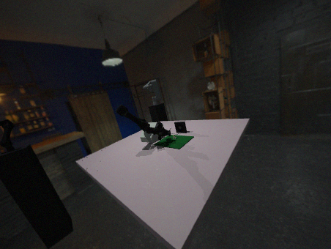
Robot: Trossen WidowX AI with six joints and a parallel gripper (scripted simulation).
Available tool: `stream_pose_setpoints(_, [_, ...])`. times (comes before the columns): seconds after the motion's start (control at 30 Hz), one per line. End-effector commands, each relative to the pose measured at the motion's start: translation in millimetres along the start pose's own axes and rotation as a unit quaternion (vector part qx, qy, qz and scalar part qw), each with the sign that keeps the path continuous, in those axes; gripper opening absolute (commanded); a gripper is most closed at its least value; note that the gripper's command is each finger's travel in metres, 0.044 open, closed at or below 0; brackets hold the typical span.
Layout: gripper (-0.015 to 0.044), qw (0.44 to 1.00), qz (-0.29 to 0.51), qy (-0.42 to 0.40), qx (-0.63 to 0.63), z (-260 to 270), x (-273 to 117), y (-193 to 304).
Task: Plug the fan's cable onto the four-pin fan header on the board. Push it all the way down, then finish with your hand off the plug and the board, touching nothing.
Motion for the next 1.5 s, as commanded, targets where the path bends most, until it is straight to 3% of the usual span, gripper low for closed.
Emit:
stream_pose_setpoints(0.0, [0.0,1.0,-0.017,0.007,-0.012,0.8,-4.6,-1.0])
stream_pose_setpoints(0.77, [0.0,0.988,-0.105,0.062,-0.098,3.7,-33.1,-5.8])
stream_pose_setpoints(1.47, [0.0,0.989,-0.099,0.057,-0.091,5.3,-33.8,-13.4])
Point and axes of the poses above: the point midway between the two fingers, 35 mm back from their tips, its own x axis out along the fingers, its own z axis across the jaws, y = z × x, the point moved 3 cm from there along -x, back along the fingers, and after that the axes turned 1 degree about -x, right-handed, at the moved point
